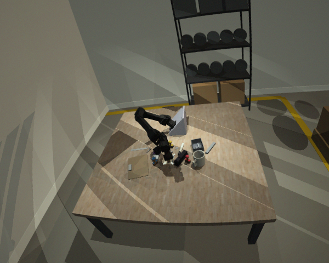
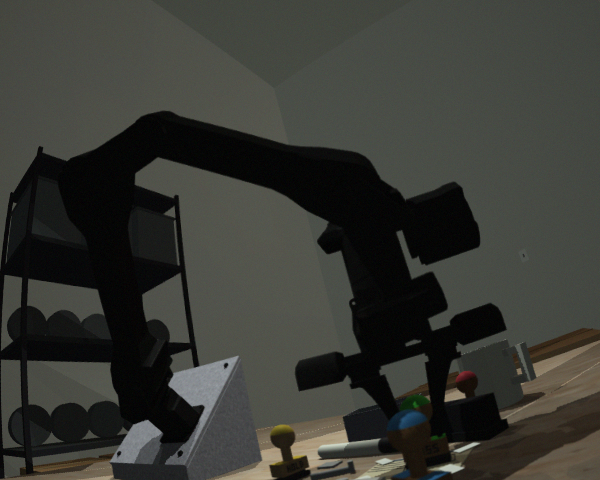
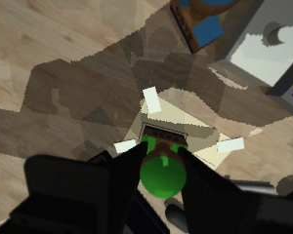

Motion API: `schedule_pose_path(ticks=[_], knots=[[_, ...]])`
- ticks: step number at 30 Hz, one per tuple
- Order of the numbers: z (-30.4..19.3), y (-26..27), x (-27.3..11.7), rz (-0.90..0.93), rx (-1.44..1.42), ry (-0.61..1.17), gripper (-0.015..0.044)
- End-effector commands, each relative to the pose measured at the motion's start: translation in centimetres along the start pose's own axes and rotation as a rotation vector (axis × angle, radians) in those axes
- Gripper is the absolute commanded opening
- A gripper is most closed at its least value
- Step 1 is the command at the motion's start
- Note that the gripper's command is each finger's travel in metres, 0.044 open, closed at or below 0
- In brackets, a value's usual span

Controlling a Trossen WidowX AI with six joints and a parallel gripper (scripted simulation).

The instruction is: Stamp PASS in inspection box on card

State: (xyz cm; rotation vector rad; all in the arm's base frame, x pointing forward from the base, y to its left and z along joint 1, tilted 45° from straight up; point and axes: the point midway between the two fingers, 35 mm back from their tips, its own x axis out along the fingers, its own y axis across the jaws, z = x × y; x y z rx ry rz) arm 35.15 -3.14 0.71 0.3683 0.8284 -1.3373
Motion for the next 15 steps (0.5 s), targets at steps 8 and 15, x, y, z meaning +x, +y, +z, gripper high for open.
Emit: schedule_pose_path(ticks=[8,15], knots=[[0.11,0.06,-0.04,0.000,0.004,-0.003,0.0000],[0.11,0.06,-0.38,0.000,0.004,-0.002,0.0000]])
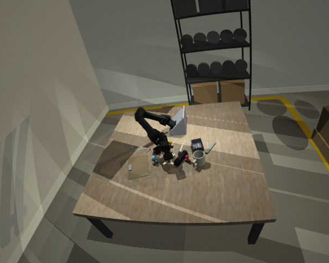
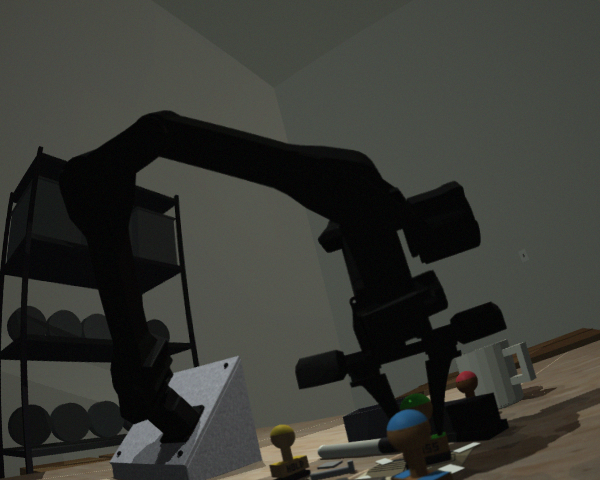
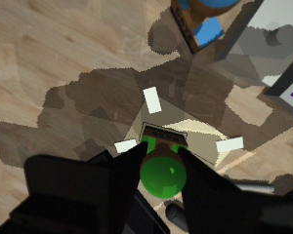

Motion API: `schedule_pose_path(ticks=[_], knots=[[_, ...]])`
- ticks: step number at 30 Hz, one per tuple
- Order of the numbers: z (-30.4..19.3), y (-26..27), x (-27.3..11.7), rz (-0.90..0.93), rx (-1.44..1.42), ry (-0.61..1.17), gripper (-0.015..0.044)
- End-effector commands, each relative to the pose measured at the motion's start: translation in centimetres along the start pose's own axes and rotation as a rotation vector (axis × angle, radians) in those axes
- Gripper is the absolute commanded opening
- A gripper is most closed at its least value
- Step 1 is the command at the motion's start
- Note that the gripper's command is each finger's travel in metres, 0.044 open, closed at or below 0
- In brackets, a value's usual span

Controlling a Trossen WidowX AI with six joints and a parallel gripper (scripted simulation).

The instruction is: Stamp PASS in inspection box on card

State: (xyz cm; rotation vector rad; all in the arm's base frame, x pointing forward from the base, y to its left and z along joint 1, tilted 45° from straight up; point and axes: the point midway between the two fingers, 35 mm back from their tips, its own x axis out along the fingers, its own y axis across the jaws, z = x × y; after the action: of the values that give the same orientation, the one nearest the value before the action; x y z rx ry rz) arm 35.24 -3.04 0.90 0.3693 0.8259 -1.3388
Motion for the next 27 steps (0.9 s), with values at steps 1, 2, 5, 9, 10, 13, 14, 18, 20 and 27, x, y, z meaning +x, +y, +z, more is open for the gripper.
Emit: schedule_pose_path(ticks=[1,2,5,9,10,13,14,18,20,27], knots=[[0.0,0.0,-0.2,0.000,0.002,-0.001,0.0000],[0.0,0.0,-0.3,0.000,0.002,-0.001,0.0000],[0.0,0.0,-0.4,0.000,0.002,-0.001,0.0000],[0.0,0.0,-0.6,0.000,0.002,-0.001,0.0000],[0.0,0.0,-0.6,0.000,0.001,-0.001,0.0000],[0.0,0.0,-1.0,0.000,0.001,-0.001,0.0000],[0.0,0.1,-1.2,0.000,0.001,0.000,0.0000],[0.0,0.1,-1.8,0.001,0.001,0.000,0.0000],[0.0,0.1,-2.1,0.001,0.001,0.001,0.0000],[0.0,0.2,-3.3,0.001,0.001,0.002,0.0000]])
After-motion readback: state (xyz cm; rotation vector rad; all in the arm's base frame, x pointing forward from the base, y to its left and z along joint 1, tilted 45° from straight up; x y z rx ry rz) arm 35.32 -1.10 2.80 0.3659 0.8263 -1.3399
